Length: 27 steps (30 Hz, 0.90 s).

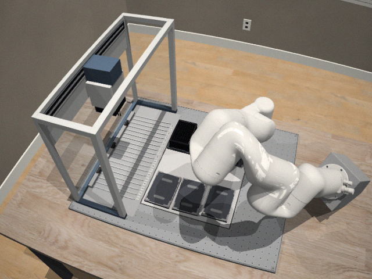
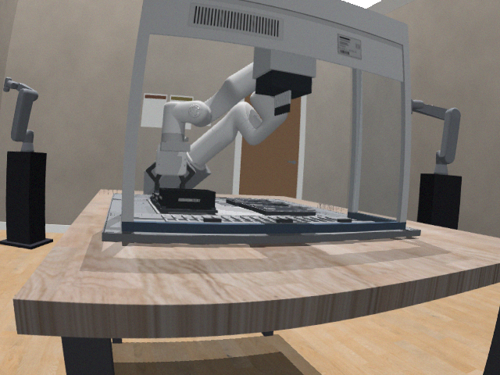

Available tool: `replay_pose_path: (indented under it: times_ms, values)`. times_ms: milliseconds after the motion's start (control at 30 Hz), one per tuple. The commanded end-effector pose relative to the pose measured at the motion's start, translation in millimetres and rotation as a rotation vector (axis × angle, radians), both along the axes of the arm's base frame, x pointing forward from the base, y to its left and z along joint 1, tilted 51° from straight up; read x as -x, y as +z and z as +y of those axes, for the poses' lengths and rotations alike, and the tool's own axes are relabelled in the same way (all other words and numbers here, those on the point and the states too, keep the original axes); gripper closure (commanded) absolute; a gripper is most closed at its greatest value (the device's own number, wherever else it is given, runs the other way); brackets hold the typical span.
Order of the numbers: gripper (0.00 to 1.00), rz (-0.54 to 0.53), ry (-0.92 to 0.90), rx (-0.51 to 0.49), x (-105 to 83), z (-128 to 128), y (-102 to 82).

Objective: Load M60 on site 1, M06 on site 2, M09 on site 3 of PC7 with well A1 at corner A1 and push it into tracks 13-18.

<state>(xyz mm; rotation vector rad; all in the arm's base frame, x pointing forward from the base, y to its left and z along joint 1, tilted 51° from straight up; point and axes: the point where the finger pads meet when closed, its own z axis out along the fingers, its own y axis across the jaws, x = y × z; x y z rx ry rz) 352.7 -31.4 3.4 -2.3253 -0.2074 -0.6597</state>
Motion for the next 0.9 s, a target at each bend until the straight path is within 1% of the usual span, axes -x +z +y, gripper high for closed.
replay_pose_path:
  times_ms: [0,467,867]
  values:
    - [0.18,-0.001,-0.001,0.001,-2.0,1.6,-2.0]
    - [0.18,-0.001,-0.001,0.001,-2.3,2.0,-2.4]
    - [0.18,-0.001,-0.001,0.001,-10.8,1.7,2.8]
